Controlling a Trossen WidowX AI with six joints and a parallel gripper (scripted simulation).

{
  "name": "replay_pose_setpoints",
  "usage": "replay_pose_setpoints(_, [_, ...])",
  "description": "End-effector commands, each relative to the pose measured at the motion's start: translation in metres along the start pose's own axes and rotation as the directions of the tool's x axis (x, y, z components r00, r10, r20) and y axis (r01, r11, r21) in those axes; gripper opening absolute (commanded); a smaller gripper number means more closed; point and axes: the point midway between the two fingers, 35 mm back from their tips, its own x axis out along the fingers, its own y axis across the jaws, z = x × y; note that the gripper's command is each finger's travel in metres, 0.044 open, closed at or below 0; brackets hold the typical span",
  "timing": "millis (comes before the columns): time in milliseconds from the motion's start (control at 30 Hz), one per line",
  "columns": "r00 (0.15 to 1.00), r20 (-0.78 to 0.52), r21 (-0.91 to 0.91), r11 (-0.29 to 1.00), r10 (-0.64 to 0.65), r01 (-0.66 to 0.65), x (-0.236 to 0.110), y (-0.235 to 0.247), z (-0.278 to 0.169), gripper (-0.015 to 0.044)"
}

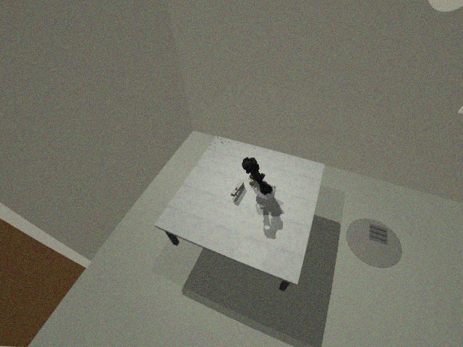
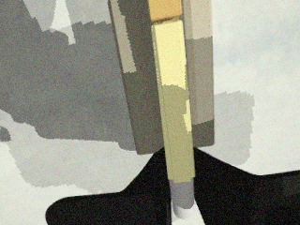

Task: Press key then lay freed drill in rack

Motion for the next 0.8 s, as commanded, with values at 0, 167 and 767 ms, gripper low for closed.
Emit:
replay_pose_setpoints(0, [1.000,0.010,-0.001,1.000,0.004,-0.004,0.0068,0.0014,0.0037,0.0000])
replay_pose_setpoints(167, [1.000,0.011,-0.001,1.000,0.004,-0.004,0.0077,0.0017,0.0048,0.0000])
replay_pose_setpoints(767, [1.000,-0.004,0.005,1.000,-0.003,0.003,0.0024,0.0012,0.0002,0.0236])
